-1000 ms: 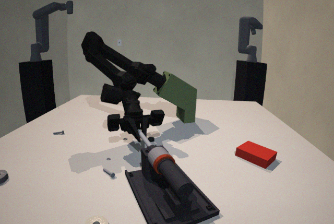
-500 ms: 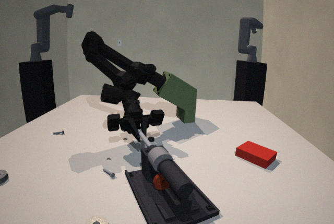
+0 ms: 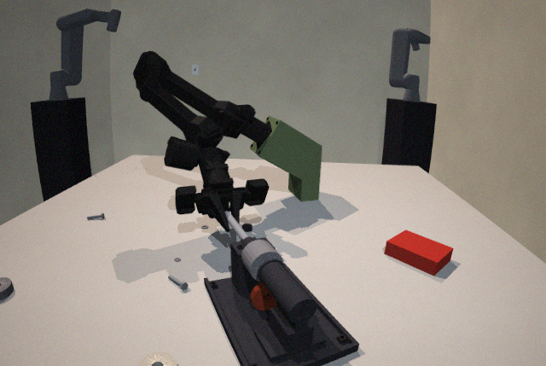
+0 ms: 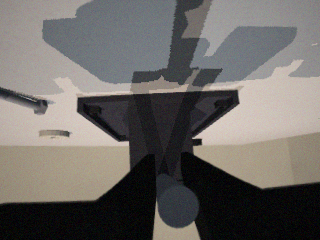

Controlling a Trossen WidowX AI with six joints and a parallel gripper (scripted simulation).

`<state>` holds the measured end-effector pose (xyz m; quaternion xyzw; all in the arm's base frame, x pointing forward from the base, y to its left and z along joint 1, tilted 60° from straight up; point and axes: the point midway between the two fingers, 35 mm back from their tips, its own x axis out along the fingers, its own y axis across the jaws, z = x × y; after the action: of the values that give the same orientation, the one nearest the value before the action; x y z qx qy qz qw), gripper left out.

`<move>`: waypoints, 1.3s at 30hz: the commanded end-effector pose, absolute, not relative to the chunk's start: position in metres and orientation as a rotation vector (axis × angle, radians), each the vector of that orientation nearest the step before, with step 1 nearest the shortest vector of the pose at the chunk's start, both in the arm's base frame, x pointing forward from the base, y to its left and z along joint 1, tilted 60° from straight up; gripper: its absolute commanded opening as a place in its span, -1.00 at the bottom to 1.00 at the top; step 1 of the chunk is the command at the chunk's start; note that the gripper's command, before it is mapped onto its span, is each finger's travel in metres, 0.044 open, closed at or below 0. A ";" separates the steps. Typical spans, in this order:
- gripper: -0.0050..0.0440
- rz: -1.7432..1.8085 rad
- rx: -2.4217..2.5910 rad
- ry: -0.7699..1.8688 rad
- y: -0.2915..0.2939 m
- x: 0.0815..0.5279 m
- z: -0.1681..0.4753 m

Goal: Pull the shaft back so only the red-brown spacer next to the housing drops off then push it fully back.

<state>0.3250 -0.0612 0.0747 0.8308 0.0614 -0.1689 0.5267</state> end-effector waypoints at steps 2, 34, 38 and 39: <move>-0.80 -0.404 1.986 0.147 -0.061 0.325 0.075; -0.80 -0.403 1.984 0.146 -0.058 0.332 0.074; -0.80 -0.403 1.984 0.146 -0.057 0.334 0.074; -0.80 -0.403 1.984 0.146 -0.057 0.334 0.074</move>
<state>0.3315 -0.0582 0.0742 0.8295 0.0599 -0.1704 0.5285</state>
